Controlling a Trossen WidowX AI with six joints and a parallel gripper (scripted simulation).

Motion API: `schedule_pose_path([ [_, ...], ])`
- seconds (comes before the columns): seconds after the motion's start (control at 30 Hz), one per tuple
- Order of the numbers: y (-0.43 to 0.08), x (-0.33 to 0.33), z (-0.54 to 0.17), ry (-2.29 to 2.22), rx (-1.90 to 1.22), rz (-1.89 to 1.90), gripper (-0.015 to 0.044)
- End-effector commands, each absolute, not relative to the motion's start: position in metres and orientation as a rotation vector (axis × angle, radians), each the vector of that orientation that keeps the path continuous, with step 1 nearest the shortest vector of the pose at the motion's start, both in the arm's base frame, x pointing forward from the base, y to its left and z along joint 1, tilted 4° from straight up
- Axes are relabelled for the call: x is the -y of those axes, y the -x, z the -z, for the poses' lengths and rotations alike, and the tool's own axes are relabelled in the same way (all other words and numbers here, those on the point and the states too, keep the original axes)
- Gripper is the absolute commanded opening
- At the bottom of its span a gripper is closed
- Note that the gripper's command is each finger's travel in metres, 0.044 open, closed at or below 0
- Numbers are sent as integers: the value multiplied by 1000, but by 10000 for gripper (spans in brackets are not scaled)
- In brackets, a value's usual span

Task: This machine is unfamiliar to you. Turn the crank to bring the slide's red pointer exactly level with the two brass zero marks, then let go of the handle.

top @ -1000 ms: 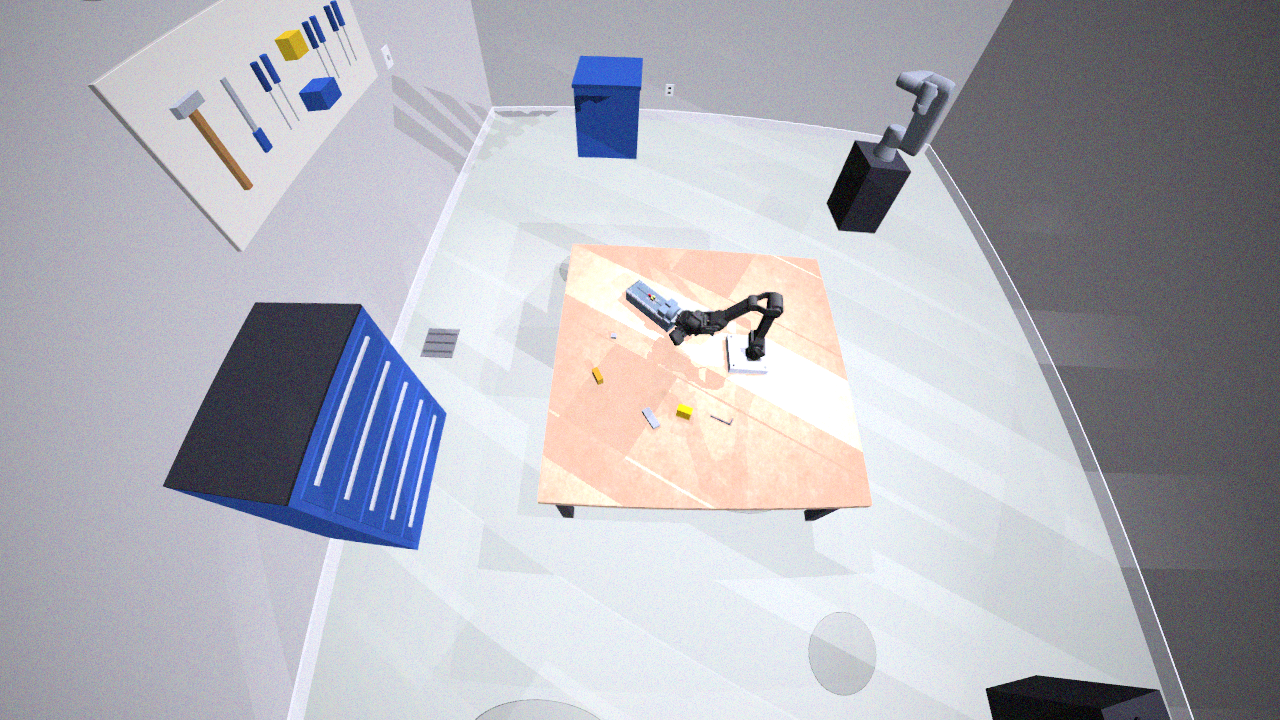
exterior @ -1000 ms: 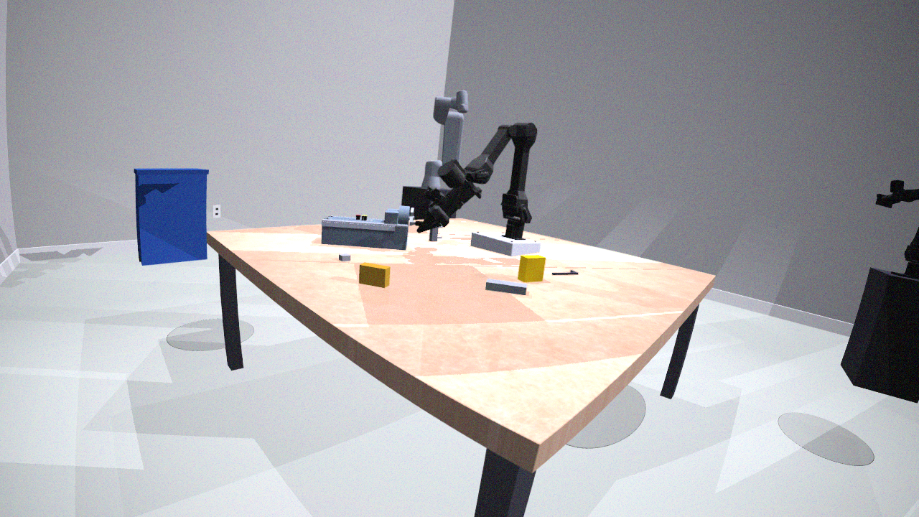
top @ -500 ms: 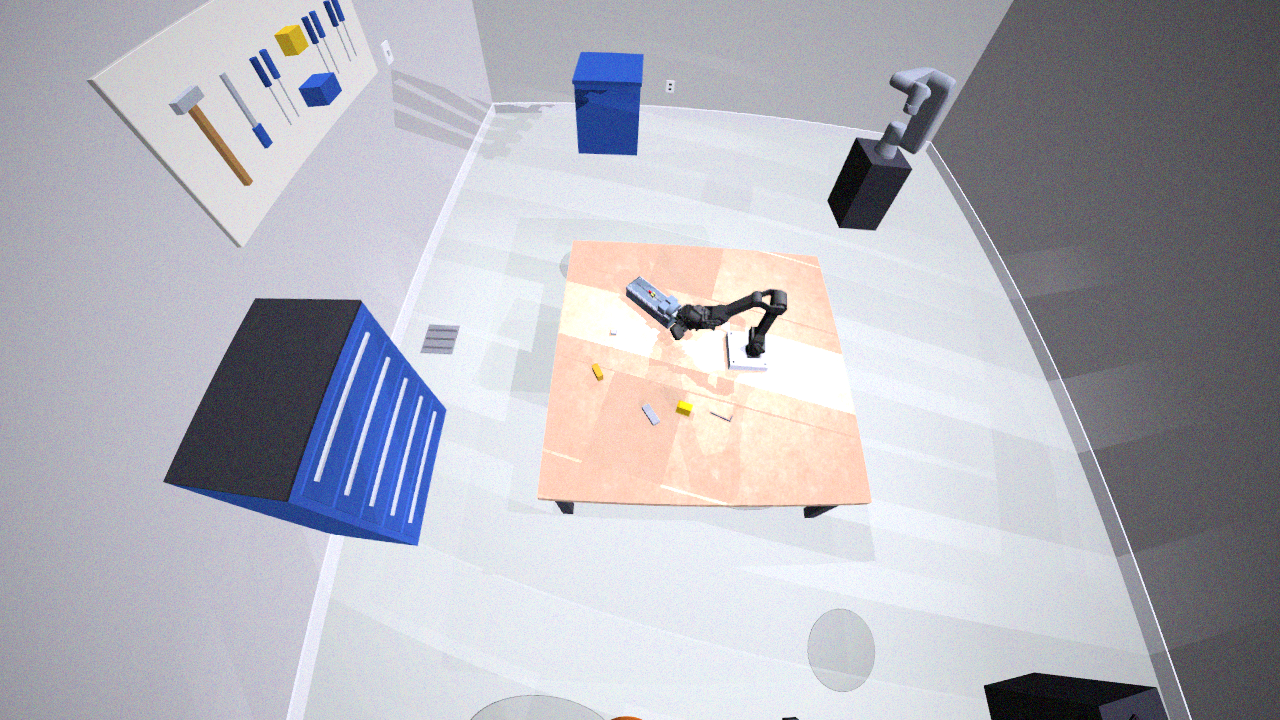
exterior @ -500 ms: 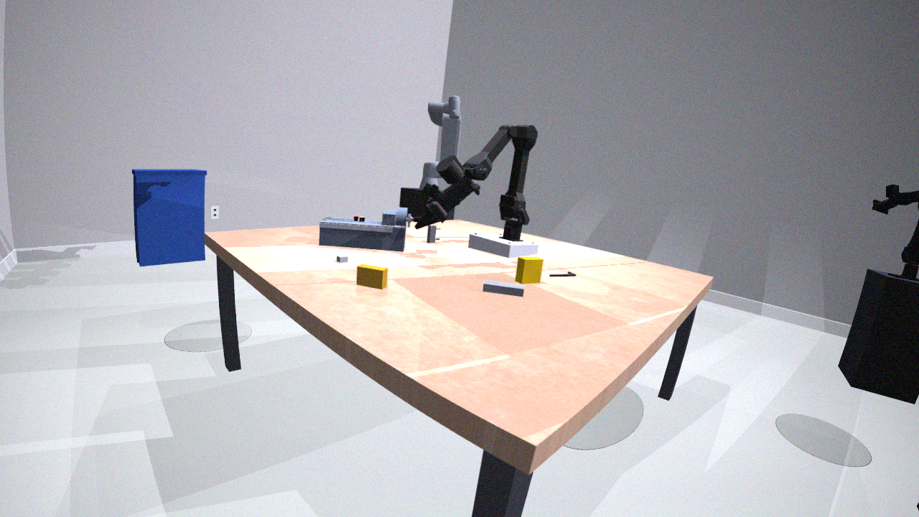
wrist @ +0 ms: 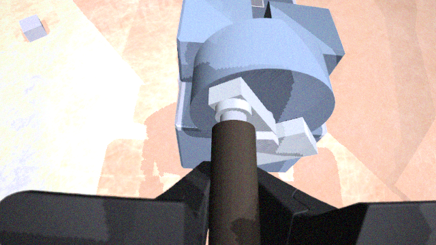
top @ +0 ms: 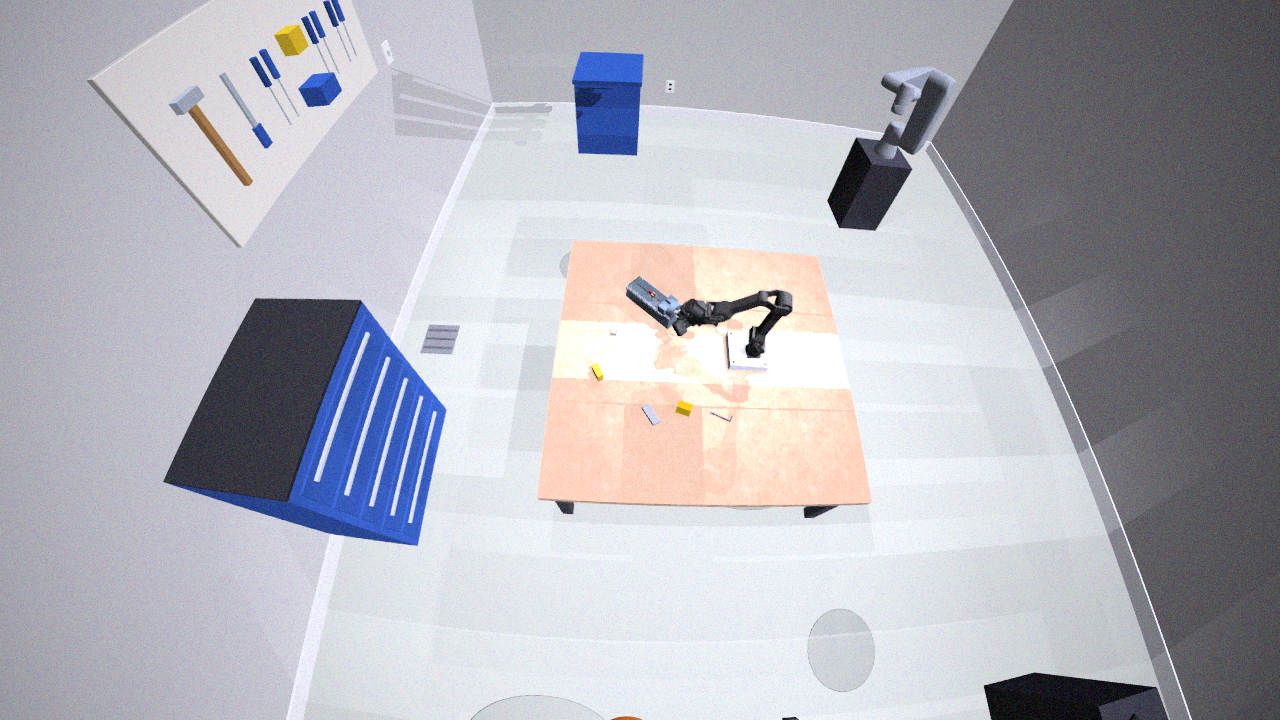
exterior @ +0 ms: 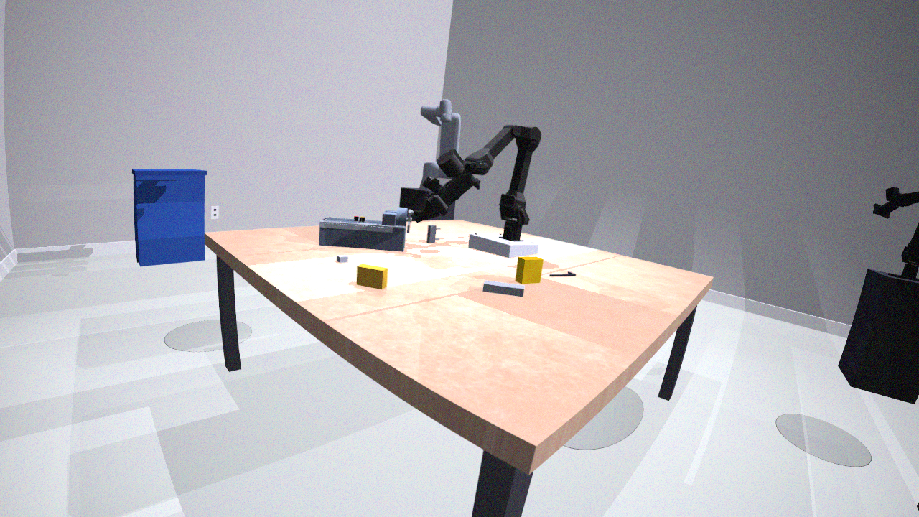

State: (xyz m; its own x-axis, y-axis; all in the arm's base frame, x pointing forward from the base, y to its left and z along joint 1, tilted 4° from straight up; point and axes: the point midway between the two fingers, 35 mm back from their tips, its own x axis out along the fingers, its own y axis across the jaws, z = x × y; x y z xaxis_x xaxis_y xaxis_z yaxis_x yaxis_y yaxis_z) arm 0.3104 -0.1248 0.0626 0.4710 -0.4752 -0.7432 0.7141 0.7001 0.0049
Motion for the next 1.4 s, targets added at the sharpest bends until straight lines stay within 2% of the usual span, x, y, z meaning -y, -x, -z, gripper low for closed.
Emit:
schedule_pose_path([
  [0.0, -305, 130, -68, -332, -784, 755, 0],
  [1.37, -285, 149, -63, -330, -784, 756, 0],
])
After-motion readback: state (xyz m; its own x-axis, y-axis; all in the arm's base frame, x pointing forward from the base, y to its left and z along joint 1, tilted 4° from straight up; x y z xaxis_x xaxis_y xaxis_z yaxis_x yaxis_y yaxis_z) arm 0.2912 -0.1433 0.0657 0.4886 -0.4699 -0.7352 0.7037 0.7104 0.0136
